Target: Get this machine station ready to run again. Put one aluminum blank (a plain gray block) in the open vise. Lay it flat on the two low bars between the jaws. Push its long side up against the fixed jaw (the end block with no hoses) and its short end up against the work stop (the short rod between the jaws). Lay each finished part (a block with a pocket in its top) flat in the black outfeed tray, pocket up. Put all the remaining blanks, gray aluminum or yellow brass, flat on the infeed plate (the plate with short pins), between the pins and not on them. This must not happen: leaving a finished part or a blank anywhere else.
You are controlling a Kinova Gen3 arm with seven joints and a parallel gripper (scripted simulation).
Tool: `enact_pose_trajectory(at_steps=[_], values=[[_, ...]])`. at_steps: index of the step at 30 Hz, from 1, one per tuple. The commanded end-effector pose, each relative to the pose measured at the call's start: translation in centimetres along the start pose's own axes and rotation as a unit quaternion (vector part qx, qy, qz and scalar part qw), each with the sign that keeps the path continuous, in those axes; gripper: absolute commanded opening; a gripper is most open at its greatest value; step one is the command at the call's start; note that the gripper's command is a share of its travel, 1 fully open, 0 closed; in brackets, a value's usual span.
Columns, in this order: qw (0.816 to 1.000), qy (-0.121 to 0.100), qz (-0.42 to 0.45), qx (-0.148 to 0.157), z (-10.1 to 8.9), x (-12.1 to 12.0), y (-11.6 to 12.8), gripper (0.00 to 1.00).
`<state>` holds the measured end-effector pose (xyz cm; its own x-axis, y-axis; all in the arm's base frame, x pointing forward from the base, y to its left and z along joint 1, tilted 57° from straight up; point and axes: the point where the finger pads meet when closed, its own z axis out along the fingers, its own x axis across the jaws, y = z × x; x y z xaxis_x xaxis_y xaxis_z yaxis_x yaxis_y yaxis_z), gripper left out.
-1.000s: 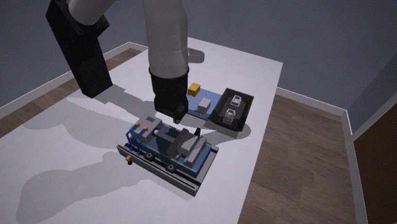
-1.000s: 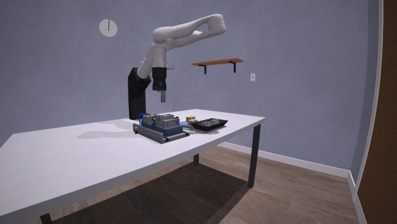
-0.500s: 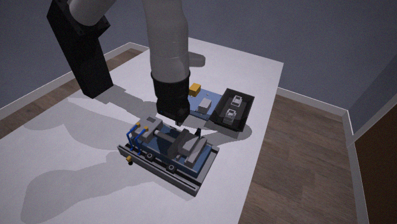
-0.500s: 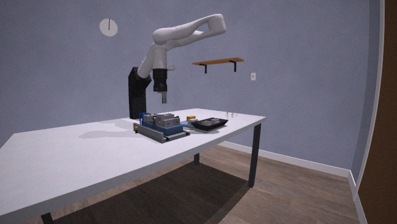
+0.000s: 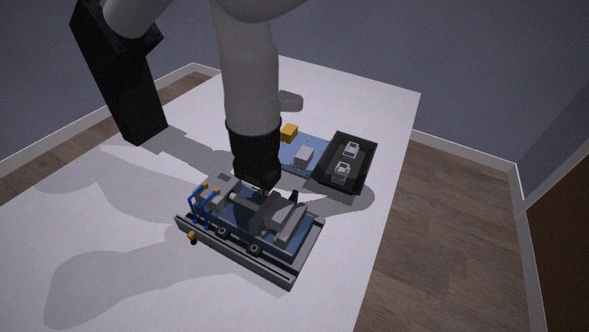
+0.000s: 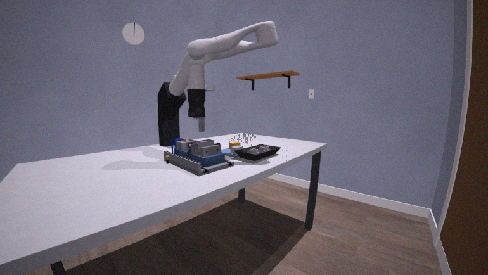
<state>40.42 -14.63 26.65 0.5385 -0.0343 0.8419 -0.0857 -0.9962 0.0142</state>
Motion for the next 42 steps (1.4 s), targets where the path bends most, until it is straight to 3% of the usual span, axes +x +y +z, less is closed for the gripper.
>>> enact_pose_trajectory(at_steps=[1,18,42], values=[[1.0,-0.002,-0.003,-0.006,0.7,-0.2,0.6,0.0],[1.0,-0.002,-0.003,-0.006,3.0,-0.2,0.6,0.0],[1.0,-0.002,-0.003,-0.006,3.2,-0.3,0.6,0.0]])
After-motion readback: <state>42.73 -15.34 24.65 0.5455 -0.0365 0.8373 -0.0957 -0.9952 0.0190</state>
